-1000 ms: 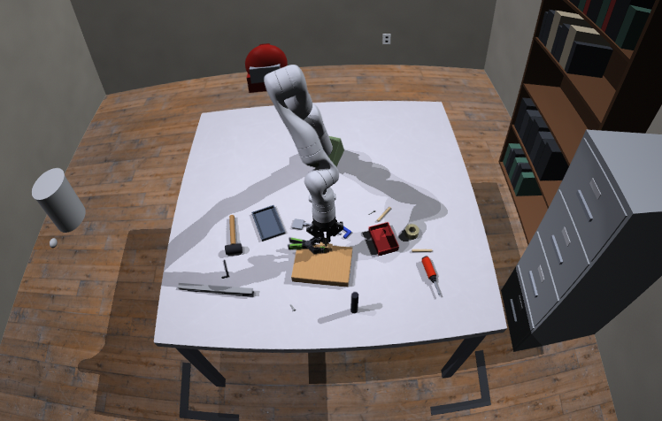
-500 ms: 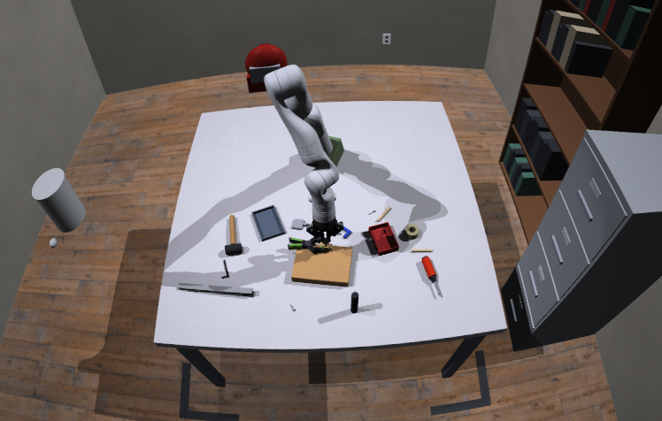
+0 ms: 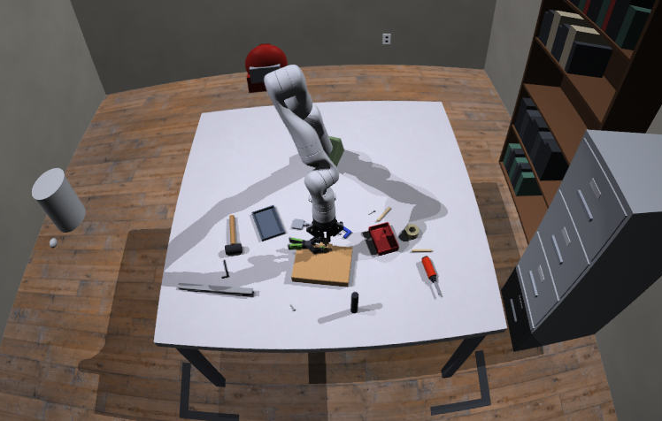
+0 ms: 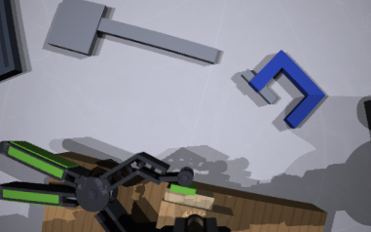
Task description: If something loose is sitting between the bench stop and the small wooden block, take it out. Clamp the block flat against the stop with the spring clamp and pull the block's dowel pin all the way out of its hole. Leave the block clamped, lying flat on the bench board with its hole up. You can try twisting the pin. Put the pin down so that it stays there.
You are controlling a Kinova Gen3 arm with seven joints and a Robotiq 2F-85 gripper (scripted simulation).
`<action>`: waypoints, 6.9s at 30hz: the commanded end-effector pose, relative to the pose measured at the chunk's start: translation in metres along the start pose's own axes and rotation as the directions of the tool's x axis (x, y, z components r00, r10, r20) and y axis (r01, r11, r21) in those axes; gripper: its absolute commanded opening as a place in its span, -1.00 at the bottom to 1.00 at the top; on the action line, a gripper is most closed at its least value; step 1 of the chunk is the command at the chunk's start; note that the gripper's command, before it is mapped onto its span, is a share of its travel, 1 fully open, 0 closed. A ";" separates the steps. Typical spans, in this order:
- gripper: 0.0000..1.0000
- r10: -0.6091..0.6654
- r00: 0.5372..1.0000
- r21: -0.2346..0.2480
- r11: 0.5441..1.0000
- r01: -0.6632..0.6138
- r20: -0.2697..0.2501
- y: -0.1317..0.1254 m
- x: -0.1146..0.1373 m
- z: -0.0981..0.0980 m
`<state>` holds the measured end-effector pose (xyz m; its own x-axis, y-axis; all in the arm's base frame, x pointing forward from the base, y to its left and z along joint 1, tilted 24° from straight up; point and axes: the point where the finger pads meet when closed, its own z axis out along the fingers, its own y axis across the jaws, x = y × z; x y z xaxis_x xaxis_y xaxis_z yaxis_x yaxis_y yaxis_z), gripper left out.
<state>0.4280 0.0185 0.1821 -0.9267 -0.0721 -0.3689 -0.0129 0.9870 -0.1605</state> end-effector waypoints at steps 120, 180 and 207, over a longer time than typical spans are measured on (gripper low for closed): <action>-0.80 0.201 0.980 -0.001 0.980 -0.201 0.001 0.000 0.000 -0.030; -0.80 0.202 0.979 -0.001 0.979 -0.202 0.001 0.002 -0.001 -0.030; -0.80 0.209 0.978 -0.015 0.978 -0.209 -0.016 0.069 0.000 -0.027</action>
<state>0.4174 0.0793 0.1981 -0.9151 0.1360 -0.3795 0.1739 0.9825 -0.0673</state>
